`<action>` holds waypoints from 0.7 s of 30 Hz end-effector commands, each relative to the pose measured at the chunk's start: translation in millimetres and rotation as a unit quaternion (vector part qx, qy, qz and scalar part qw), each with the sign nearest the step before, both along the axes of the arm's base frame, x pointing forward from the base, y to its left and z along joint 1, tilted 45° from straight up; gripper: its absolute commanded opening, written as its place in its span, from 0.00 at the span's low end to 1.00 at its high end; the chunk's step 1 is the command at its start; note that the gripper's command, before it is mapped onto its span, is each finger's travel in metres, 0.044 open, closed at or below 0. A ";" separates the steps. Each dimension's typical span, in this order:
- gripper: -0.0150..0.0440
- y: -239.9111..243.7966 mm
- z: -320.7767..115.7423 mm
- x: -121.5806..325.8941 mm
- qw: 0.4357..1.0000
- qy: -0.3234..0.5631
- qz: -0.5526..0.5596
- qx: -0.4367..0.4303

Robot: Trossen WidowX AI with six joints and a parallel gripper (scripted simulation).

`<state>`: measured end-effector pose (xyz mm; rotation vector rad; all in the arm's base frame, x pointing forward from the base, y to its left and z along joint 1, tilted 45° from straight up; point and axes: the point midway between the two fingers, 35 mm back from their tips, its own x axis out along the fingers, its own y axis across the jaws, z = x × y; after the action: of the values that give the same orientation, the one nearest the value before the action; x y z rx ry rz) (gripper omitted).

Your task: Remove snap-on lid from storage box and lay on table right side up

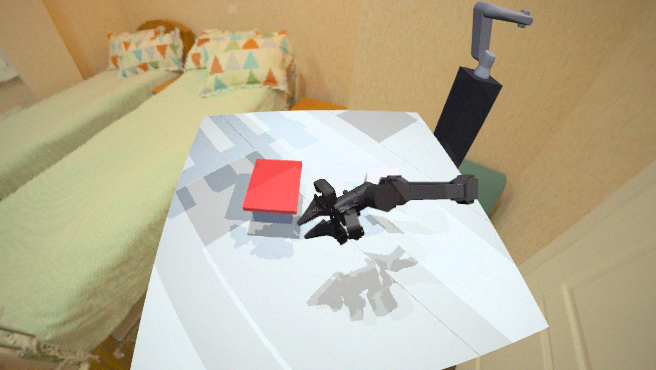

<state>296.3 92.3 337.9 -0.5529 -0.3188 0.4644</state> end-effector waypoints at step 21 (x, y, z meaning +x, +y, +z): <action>0.65 -141.4 -169.5 -0.4 0.302 0.554 -0.164 0.758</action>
<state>319.6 -1.1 208.5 0.7430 0.5178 0.2627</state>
